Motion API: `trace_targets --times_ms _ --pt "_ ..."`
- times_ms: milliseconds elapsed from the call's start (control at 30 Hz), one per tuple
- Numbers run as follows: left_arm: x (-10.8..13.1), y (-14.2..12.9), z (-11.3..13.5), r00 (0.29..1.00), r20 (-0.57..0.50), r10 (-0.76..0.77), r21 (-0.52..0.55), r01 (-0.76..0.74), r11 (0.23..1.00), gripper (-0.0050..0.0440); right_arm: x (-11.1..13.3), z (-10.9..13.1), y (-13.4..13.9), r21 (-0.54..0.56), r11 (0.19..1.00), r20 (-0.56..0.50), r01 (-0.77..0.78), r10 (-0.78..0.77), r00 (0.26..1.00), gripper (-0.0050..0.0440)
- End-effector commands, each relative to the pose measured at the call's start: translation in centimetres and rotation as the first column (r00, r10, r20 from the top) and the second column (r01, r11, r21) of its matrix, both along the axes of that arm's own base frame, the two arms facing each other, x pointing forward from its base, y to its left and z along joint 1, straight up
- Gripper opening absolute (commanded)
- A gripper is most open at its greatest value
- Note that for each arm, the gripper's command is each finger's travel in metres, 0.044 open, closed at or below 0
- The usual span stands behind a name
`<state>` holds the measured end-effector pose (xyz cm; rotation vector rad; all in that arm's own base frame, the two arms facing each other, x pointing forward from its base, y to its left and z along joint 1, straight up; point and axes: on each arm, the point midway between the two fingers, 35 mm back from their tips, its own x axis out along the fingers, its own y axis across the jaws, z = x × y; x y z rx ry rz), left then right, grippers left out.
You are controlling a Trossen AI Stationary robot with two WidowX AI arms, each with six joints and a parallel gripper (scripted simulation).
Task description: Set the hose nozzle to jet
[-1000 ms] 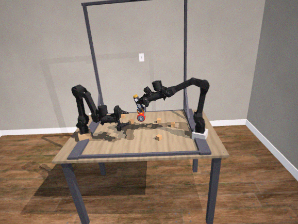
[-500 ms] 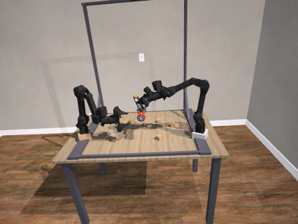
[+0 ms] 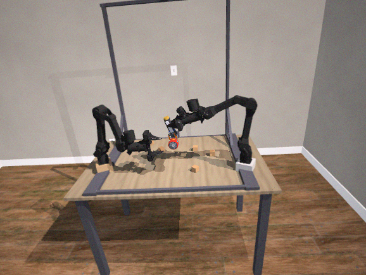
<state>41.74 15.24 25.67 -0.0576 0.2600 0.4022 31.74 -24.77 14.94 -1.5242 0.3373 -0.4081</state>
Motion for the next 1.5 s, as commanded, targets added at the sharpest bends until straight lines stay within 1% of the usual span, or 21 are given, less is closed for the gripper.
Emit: trace_targets --times_ms 0,1467 --pt "0.0 0.0 1.8 0.999 0.042 -0.001 0.021 0.001 1.000 0.0170 0.9 0.7 -0.6 -0.012 1.000 0.013 0.003 -0.003 1.000 0.0408" --pt "0.0 0.0 1.8 0.999 0.042 -0.001 0.021 0.001 1.000 0.0170 6.7 1.4 -3.6 -0.022 1.000 0.016 0.007 -0.007 1.000 0.0408"
